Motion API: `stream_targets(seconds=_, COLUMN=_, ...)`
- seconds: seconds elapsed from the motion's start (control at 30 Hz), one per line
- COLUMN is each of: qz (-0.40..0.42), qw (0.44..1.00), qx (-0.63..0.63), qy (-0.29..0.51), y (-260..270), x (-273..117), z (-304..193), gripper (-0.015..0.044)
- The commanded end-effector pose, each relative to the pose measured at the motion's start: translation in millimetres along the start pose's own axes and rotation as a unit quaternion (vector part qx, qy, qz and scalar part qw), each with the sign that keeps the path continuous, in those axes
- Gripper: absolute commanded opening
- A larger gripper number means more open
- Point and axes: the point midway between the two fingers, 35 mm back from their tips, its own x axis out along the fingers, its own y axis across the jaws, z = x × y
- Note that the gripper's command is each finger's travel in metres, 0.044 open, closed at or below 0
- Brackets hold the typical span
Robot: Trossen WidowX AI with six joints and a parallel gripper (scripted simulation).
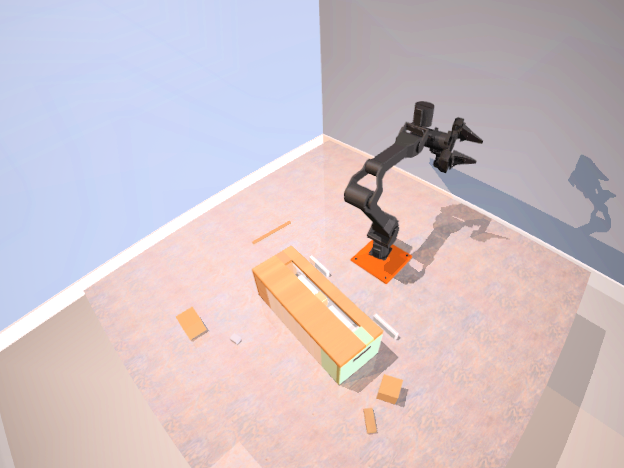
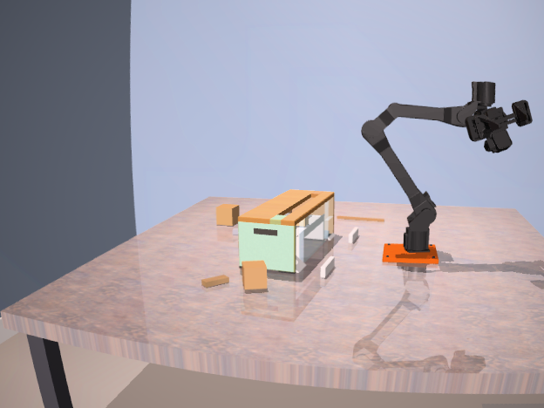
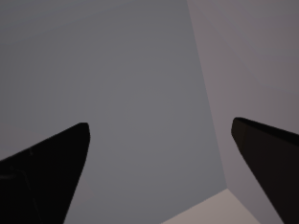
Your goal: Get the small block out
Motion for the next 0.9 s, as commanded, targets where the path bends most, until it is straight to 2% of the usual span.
stream_targets(seconds=0.0, qz=0.002, qw=1.000, qx=0.003, qy=0.000, y=0.7, x=1.5, z=0.0, gripper=0.0400)
stream_targets(seconds=0.33, qz=0.116, qw=0.976, qx=0.182, qy=0.014, y=61.4, x=80.2, z=-1.5, gripper=0.0400)
stream_targets(seconds=0.5, qz=0.184, qw=0.941, qx=0.283, qy=0.029, y=108.5, x=110.9, z=-2.7, gripper=0.0400)
stream_targets(seconds=0.63, qz=0.244, qw=0.895, qx=0.369, qy=0.053, y=152.6, x=127.8, z=-4.4, gripper=0.0400)
stream_targets(seconds=0.87, qz=0.339, qw=0.755, qx=0.541, qy=0.150, y=243.8, x=131.5, z=-13.9, gripper=0.0400)
